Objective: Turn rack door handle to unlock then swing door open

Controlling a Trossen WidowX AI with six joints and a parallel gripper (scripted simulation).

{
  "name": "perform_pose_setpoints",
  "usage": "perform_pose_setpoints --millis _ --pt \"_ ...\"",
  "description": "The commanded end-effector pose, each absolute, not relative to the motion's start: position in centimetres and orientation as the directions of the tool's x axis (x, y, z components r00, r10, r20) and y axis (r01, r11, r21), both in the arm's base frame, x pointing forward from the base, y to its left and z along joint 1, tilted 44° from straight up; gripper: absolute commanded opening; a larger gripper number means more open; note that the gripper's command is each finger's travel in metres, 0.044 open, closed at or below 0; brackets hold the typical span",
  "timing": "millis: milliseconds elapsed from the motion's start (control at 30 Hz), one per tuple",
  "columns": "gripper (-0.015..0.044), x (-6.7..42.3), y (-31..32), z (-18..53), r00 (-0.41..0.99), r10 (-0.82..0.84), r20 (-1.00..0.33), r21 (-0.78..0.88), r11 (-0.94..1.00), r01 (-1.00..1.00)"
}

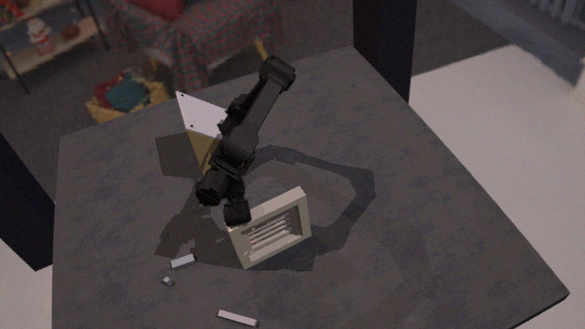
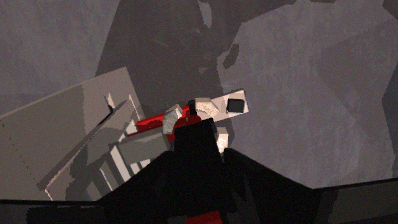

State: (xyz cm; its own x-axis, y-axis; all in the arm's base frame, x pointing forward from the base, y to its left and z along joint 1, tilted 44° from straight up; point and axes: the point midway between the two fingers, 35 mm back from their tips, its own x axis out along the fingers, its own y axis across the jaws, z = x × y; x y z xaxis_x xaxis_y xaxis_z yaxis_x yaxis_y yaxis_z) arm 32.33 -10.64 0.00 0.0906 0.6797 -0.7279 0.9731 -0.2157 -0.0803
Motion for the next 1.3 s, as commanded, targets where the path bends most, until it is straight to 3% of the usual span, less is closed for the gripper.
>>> perform_pose_setpoints --millis 0,233,600,933,1267 --pt "0.0013 32.37 -10.54 0.06 0.093 0.684 -0.724 -0.131 -0.269 0.954" --pt "0.0013 32.37 -10.54 0.06 0.093 0.684 -0.724 -0.131 -0.269 0.954" --pt "0.0285 32.37 -10.54 0.06 0.093 0.684 -0.724 -0.131 -0.269 0.954" --pt "0.0285 32.37 -10.54 0.06 0.093 0.684 -0.724 0.157 0.032 0.987" --pt "0.0285 32.37 -10.54 0.06 0.093 0.684 -0.724 0.458 0.374 0.806"
